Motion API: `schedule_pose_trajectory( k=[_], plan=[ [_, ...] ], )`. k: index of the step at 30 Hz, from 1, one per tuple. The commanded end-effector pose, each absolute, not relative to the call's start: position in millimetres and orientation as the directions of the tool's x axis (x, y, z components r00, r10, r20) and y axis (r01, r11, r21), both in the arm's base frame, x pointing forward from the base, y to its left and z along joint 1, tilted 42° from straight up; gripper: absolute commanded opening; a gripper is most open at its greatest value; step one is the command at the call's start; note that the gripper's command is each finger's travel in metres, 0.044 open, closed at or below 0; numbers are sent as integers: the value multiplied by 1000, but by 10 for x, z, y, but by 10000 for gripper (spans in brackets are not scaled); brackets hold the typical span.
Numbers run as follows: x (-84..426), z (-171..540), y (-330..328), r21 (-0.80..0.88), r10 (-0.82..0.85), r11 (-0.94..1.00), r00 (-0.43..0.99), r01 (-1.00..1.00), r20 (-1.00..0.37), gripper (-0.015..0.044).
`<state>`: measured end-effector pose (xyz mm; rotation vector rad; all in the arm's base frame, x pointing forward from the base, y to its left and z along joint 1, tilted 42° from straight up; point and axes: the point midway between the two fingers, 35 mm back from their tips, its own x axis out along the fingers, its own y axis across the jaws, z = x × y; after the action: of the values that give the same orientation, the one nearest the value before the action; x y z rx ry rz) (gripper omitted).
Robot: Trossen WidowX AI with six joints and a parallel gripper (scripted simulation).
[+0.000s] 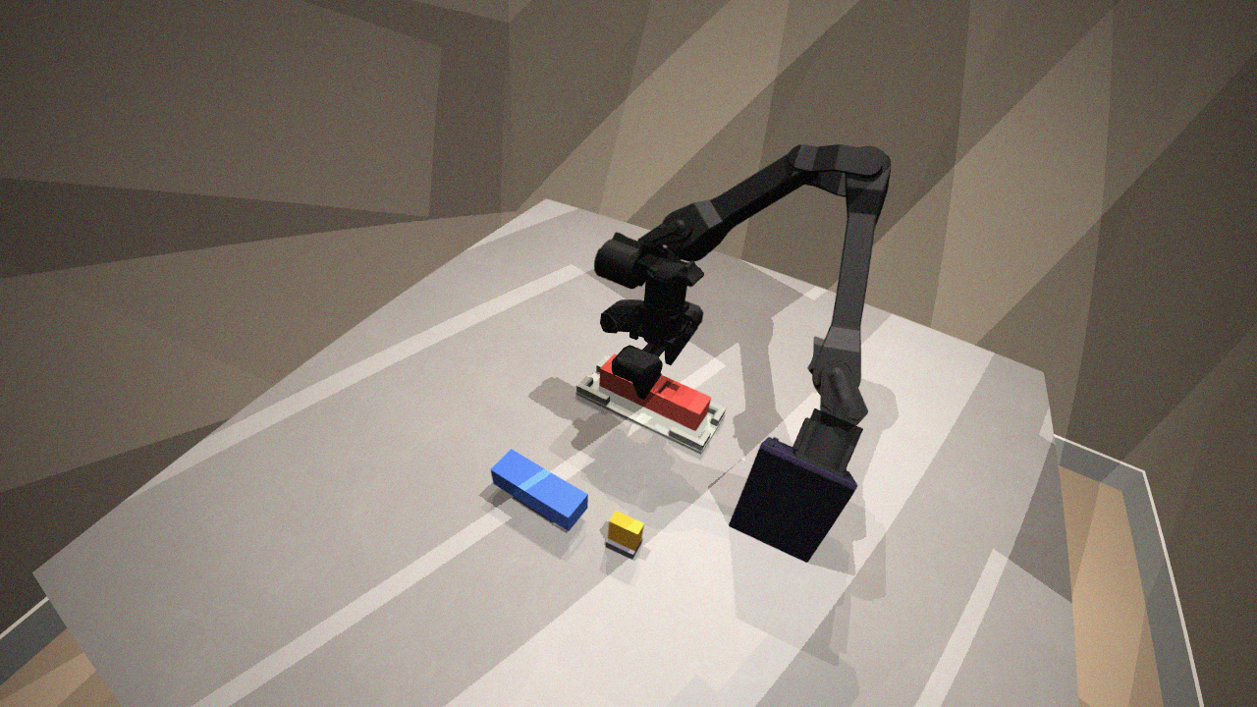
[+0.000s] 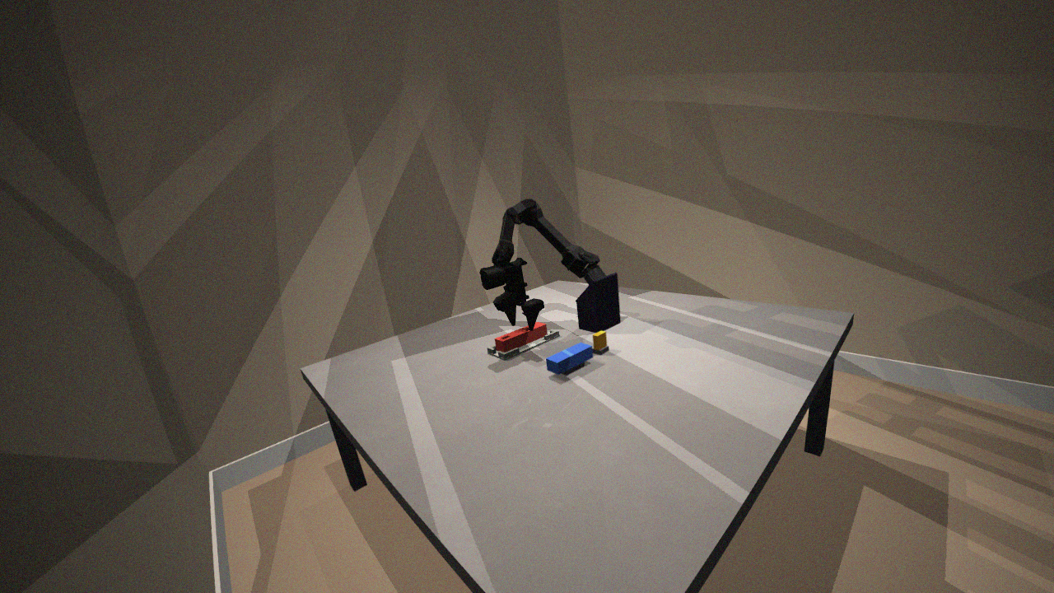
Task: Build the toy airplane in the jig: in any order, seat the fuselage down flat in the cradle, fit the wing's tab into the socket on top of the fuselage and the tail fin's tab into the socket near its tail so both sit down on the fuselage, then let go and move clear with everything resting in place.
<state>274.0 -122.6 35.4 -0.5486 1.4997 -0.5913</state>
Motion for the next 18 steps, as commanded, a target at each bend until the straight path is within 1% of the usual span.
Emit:
schedule_pose_trajectory(
  k=[1, 3, 14, 18],
  plan=[
    [2767, 884, -786, -665, -665, 746, 10, 33, -747, 440],
    [2743, 979, -712, -666, -667, 745, 10, 32, -745, 440],
    [2801, 898, -686, -664, -666, 745, 10, 54, -746, 440],
    [3051, 620, -328, -651, -652, 757, 15, 52, -758, 440]
  ],
)
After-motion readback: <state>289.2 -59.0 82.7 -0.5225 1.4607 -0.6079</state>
